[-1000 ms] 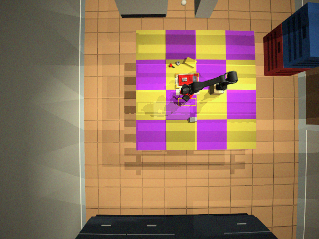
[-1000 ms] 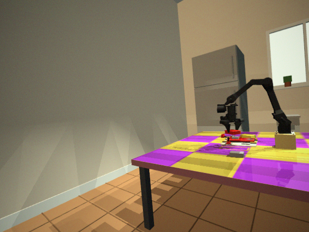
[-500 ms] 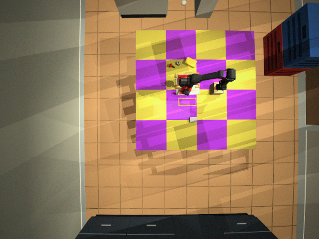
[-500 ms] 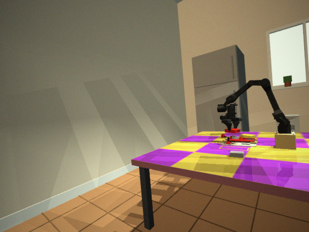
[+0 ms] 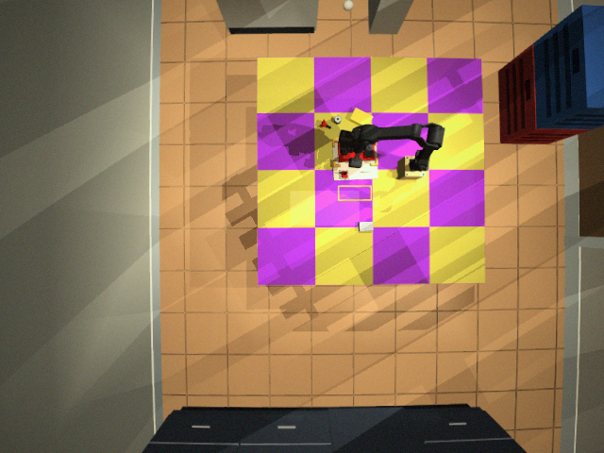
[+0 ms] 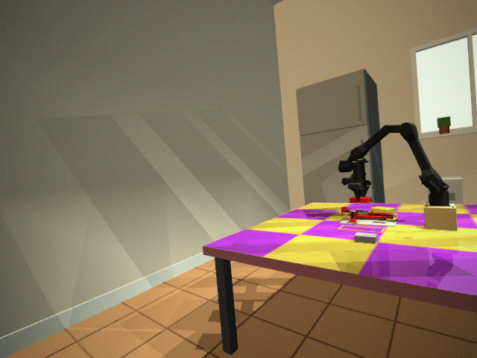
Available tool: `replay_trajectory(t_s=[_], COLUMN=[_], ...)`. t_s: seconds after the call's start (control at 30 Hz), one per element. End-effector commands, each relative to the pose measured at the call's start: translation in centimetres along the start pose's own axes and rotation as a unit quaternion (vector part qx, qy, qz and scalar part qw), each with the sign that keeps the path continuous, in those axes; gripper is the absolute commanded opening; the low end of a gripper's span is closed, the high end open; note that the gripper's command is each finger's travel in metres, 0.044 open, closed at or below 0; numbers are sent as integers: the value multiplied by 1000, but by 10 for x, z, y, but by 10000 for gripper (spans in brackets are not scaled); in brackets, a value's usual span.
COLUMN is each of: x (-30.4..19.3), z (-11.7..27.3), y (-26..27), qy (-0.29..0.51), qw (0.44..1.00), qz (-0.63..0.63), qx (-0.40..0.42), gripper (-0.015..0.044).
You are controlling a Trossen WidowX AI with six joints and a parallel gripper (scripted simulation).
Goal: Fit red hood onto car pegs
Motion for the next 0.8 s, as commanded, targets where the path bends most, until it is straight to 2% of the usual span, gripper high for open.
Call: replay_trajectory(t_s=[0.0, 0.2, 0.47, 0.77], x=[2, 7, 7, 7], z=[-2, -2, -4, -49], y=[-18, -40, -40, -41], qy=[5, 5, 5, 5], qw=[999, 997, 997, 997], qz=[36, 82, 83, 83], qx=[1, 0, 0, 1], gripper=[0, 0, 0, 0])
Point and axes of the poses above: the point midway between the two fingers, 35 mm back from their tips, its own z axis back along the fingers, its own y axis across the jaws, x = y × z, the point moved 3 cm from there along z, back along the fingers, and after that the axes turned 2 degrees about -z, right-handed, at the moved point
